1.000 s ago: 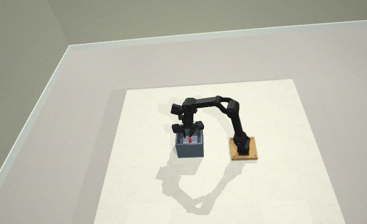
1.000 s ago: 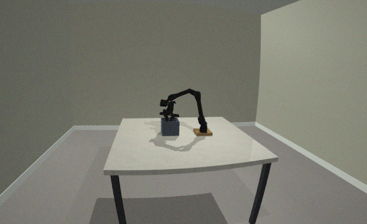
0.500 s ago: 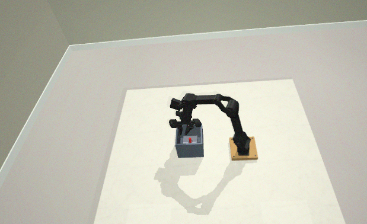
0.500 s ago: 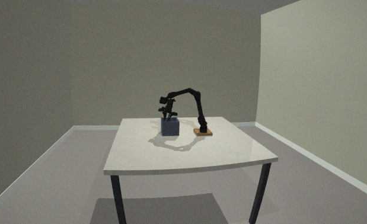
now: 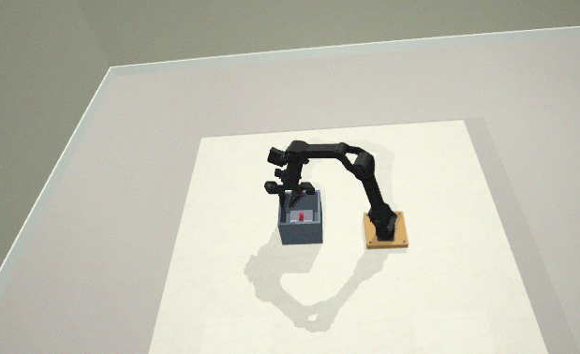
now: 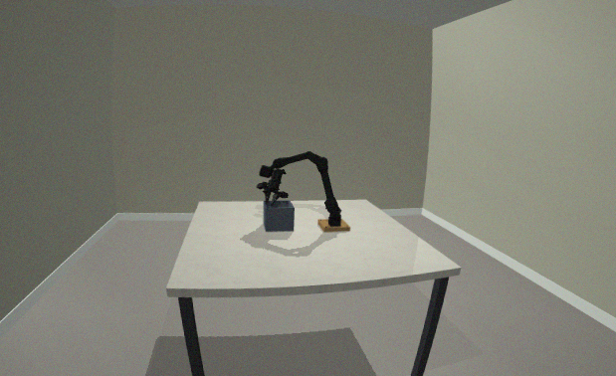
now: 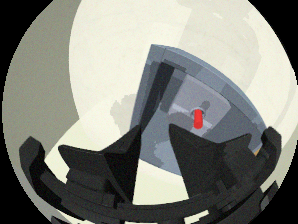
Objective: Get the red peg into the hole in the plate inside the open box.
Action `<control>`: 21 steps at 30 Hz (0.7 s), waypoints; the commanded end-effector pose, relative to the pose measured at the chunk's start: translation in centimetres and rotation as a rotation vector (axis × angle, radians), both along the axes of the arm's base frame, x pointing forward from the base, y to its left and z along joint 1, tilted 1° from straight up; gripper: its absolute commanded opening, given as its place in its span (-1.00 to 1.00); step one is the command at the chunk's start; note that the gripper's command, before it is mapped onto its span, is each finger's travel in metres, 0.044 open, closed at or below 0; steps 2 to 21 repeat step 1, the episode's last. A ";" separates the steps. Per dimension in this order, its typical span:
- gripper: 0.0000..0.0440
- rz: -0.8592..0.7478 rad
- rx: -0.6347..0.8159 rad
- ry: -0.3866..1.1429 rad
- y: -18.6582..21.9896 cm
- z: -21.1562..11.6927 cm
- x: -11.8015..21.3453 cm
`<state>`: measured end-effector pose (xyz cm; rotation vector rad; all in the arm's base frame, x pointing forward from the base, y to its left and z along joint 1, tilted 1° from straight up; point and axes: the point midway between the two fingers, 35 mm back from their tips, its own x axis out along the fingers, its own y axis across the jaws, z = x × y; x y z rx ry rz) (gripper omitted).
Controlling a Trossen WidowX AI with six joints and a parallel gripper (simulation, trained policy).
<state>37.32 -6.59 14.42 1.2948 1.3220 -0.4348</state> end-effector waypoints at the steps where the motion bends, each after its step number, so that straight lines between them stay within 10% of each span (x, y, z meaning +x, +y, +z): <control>1: -0.36 0.013 0.011 -0.026 -0.2 0.3 0.5; 21: -0.36 0.013 0.011 -0.026 -0.2 0.3 0.5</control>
